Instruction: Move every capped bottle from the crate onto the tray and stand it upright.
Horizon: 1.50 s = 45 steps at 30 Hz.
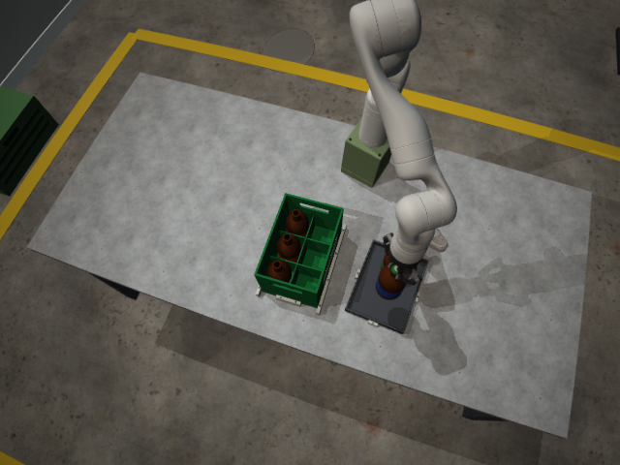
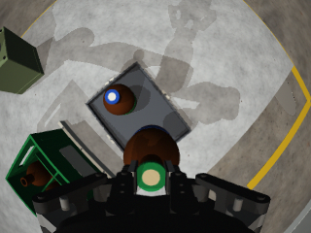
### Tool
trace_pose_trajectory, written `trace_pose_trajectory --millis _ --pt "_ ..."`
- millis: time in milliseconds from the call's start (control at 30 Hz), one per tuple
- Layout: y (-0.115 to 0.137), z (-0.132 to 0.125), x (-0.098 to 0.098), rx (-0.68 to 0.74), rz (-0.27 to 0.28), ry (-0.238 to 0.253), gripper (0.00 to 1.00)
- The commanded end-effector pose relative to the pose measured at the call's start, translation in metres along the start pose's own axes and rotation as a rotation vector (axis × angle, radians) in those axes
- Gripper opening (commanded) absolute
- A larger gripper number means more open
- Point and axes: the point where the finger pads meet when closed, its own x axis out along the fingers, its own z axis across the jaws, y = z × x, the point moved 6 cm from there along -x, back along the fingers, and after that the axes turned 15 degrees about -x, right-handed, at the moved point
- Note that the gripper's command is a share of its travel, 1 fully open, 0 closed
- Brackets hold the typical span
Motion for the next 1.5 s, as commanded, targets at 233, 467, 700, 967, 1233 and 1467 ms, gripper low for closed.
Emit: trace_pose_trajectory --millis 233,467,700,967,1233,1467 --pt "0.002 0.001 0.019 -0.003 0.005 0.003 0.0" --pt "0.001 0.001 0.028 -0.002 0.002 0.001 0.0" --pt "0.003 0.0 0.042 -0.003 0.005 0.003 0.0" --pt "0.002 0.0 0.051 -0.002 0.001 0.001 0.0" --pt "0.003 0.0 0.067 -0.003 0.004 0.002 0.0" --pt "0.002 0.0 0.073 -0.002 0.001 0.0 0.0"
